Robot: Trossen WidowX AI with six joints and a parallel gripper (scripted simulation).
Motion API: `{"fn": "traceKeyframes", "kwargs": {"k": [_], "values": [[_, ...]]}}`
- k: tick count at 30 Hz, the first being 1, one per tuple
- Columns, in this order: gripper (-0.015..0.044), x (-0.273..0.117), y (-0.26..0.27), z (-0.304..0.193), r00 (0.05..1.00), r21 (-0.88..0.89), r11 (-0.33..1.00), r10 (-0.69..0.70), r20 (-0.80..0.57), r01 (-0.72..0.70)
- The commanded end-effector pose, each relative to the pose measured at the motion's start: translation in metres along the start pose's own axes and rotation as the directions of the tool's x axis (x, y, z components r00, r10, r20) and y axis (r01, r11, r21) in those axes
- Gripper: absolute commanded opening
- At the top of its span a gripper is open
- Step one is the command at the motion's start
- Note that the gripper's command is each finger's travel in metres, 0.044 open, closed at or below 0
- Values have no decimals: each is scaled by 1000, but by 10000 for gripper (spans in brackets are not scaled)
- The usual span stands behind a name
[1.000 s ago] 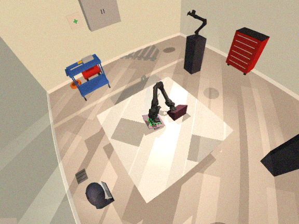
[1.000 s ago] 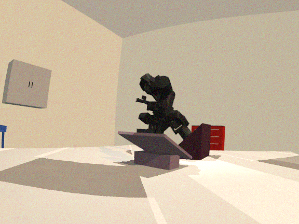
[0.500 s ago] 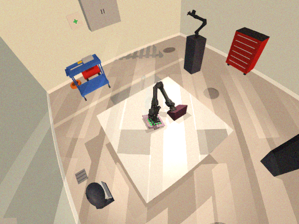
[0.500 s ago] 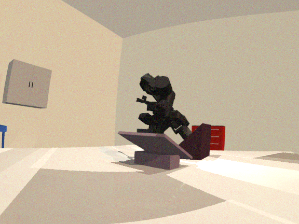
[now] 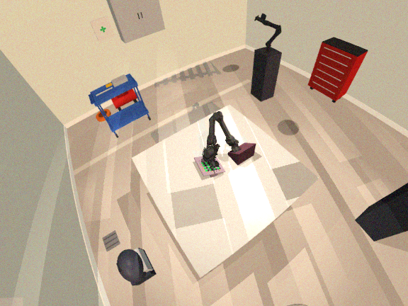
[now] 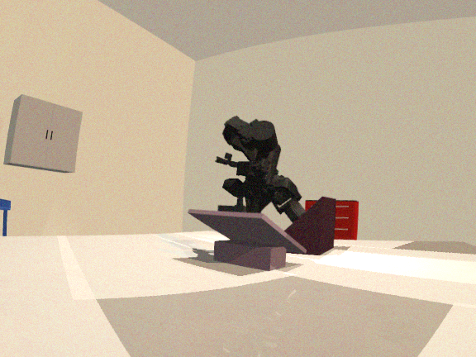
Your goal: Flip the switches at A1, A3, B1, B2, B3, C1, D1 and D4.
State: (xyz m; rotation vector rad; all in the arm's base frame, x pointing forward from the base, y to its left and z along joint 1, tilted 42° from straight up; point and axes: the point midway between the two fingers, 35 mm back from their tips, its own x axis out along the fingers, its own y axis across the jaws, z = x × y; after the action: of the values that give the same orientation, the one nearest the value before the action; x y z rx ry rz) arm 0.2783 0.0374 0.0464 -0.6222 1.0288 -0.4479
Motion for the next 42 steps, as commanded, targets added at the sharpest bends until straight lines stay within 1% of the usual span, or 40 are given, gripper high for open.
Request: {"fn": "traceKeyframes", "kwargs": {"k": [1, 3, 8, 12, 16, 18, 21, 26, 29, 42], "values": [[0, -37, 2, 3, 999, 10, 1000, 12, 32, -12], [0, -54, 1, 1, 999, 7, 1000, 11, 39, -12], [0, -56, 3, 0, 999, 7, 1000, 12, 40, -12], [0, -55, 48, -31, 999, 7, 1000, 16, 38, -16], [0, -55, 56, -39, 999, 8, 1000, 14, 39, -14], [0, -47, 56, -38, 999, 8, 1000, 14, 33, -15], [0, -22, 56, -36, 1000, 8, 1000, 13, 16, -14], [0, -20, 56, -36, 1000, 8, 1000, 13, 15, -13], [0, -11, 56, -36, 1000, 8, 1000, 12, 15, -12], [0, 3, 56, -35, 1000, 9, 1000, 12, 15, -12]]}}
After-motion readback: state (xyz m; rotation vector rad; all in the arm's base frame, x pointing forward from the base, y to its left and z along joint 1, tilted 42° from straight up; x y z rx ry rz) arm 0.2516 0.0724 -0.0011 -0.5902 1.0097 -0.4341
